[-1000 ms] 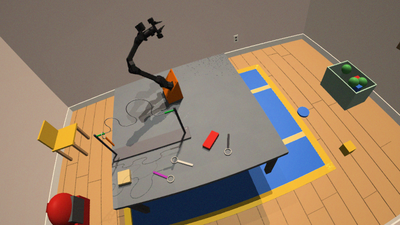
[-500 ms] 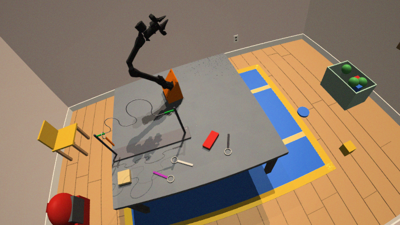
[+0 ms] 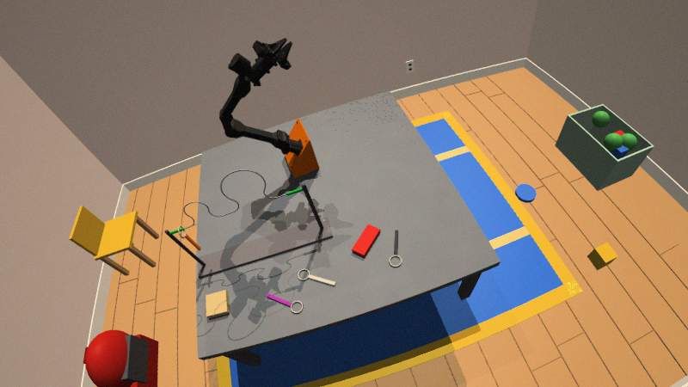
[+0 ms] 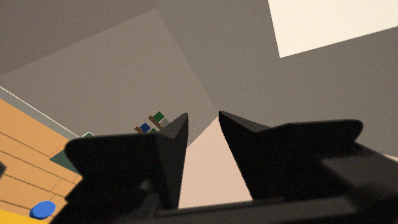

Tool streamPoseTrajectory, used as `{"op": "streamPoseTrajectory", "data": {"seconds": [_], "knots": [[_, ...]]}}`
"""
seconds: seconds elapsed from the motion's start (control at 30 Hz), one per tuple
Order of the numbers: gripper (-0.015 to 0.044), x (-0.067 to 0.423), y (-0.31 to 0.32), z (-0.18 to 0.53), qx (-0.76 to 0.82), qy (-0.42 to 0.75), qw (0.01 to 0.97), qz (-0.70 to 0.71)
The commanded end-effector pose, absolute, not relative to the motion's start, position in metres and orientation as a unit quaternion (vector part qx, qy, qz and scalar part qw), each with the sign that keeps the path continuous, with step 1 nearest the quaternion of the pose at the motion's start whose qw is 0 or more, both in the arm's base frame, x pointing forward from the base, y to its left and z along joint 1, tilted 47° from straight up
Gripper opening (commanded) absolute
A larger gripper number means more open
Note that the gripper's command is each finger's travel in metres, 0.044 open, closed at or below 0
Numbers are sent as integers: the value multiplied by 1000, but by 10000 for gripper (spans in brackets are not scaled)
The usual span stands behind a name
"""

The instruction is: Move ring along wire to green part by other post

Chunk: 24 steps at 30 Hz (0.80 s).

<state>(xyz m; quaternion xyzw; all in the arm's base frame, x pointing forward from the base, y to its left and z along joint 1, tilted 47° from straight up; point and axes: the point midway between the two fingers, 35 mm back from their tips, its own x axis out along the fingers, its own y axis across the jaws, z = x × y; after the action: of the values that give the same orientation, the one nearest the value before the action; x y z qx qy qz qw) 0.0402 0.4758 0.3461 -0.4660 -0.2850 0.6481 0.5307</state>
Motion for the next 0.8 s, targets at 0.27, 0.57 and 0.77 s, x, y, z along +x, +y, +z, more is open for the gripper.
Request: {"op": "streamPoseTrajectory", "data": {"seconds": [0.27,0.57,0.77], "knots": [[160,190,426,396,-422,-241,675,555],[160,281,359,430,-393,-221,759,470],[160,328,302,453,-375,-214,805,407]]}}
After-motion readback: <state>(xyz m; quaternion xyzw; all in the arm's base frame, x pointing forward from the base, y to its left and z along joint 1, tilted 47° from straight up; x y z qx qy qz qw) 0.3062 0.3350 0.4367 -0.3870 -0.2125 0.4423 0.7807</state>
